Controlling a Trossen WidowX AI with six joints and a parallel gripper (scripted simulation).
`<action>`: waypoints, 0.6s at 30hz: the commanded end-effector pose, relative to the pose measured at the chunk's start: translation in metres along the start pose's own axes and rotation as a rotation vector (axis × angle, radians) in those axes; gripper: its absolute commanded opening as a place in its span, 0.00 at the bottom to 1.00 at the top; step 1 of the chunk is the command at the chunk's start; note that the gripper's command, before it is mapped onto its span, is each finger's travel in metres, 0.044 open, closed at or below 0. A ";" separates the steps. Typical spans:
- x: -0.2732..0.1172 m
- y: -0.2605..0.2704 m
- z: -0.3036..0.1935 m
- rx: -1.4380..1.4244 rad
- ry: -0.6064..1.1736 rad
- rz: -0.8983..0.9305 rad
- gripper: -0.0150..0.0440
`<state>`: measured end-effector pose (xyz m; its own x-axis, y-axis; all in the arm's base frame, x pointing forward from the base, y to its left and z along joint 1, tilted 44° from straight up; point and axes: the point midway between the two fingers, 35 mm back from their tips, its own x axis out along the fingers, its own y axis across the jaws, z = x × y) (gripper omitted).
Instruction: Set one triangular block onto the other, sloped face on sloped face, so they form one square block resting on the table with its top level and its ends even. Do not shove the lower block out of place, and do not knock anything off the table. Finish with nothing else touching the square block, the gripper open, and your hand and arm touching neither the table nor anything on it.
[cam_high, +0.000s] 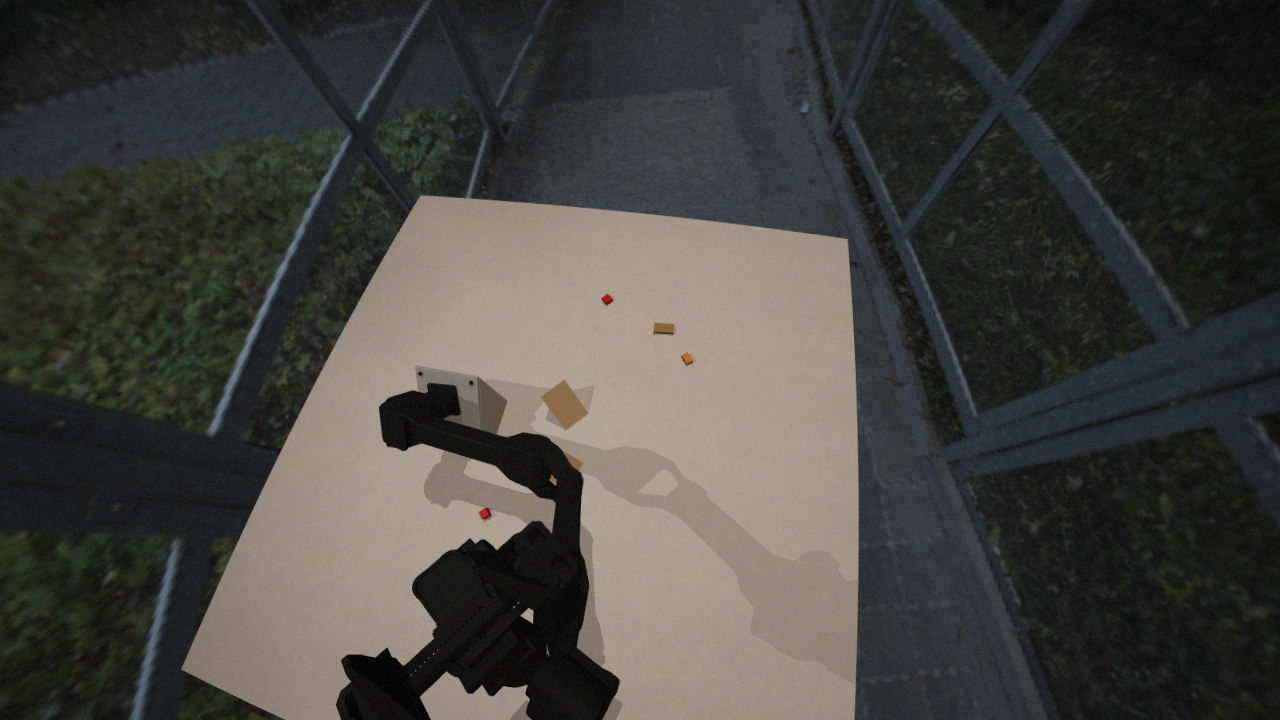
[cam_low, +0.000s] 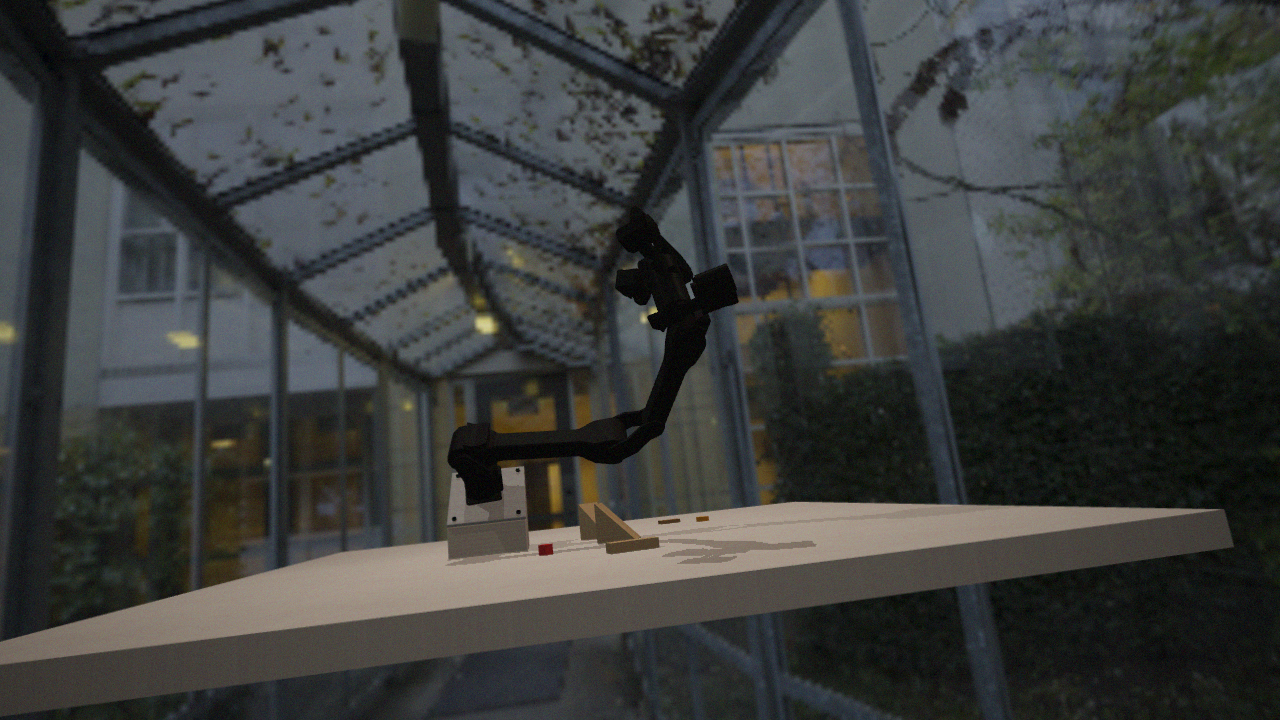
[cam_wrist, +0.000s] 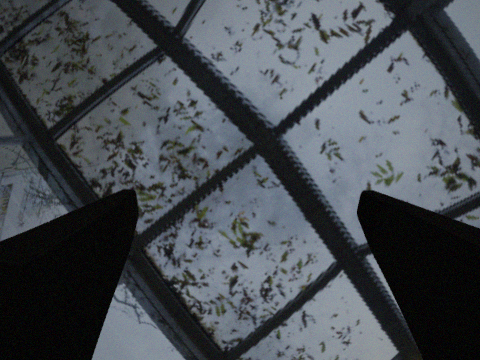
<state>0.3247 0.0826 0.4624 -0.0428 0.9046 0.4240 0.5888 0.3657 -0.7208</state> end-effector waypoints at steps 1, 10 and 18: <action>0.000 -0.002 0.000 -0.013 0.001 0.001 0.98; -0.018 -0.108 0.040 -1.017 -0.009 0.106 1.00; -0.007 -0.159 0.087 -1.664 -0.109 0.196 1.00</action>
<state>0.1897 0.0333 0.5236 0.0798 0.9329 0.3512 0.8996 -0.2192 0.3777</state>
